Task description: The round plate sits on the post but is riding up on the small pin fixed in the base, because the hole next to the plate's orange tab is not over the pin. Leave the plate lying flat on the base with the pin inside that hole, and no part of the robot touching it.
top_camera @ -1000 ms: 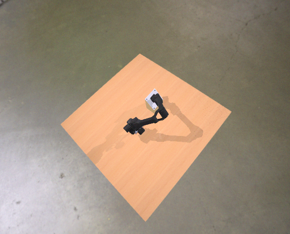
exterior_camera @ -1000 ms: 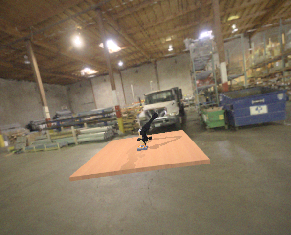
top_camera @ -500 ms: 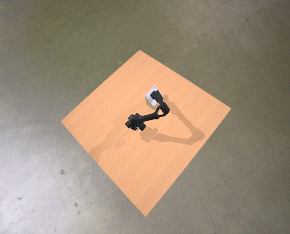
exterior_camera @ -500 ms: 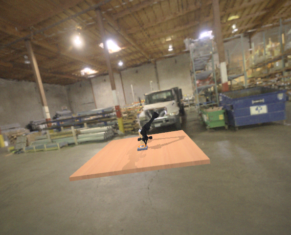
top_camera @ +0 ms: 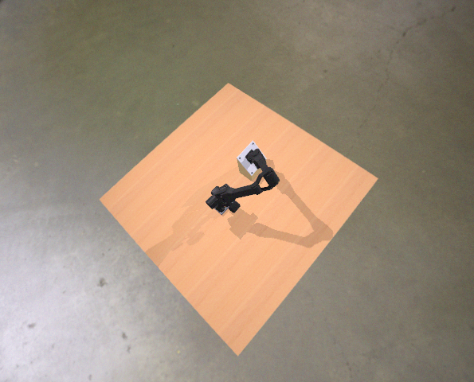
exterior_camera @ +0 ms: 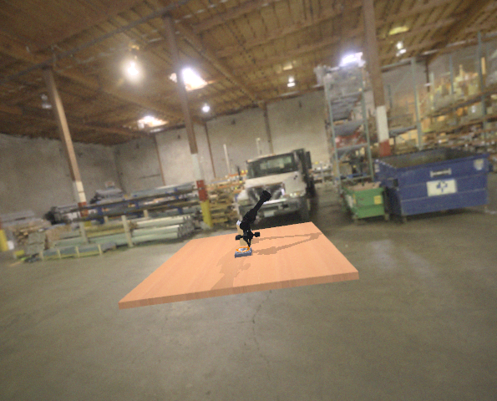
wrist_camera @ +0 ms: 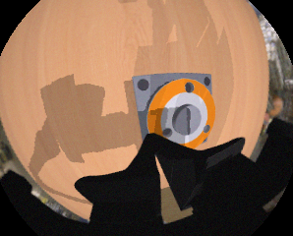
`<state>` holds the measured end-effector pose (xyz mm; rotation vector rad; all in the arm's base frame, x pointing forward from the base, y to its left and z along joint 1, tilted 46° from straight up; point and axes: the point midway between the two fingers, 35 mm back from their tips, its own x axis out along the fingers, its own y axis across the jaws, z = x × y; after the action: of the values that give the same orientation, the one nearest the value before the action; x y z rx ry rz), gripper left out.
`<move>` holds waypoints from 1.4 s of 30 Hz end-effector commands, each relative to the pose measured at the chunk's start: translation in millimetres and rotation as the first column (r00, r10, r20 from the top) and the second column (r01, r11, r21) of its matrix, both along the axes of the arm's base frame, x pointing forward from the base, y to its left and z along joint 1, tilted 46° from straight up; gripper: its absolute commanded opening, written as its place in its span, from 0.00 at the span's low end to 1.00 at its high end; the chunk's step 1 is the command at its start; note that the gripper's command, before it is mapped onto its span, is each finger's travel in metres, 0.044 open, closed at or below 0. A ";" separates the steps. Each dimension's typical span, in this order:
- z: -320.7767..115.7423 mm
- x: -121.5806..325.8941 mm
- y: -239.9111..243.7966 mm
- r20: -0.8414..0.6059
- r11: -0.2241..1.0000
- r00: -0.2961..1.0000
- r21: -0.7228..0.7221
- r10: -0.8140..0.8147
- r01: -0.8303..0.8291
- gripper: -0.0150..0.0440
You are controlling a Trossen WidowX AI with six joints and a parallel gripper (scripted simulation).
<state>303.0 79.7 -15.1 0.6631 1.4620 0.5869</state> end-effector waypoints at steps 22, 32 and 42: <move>-10.8 -29.3 -11.8 -0.010 1.000 1.000 -0.005 0.003 -0.003 0.25; -16.7 -36.3 -18.3 -0.011 1.000 1.000 -0.006 0.003 -0.003 0.25; -22.1 -40.9 -23.9 -0.011 1.000 1.000 -0.006 0.003 -0.003 0.25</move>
<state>265.0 58.9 -34.0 0.6628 1.4716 0.5857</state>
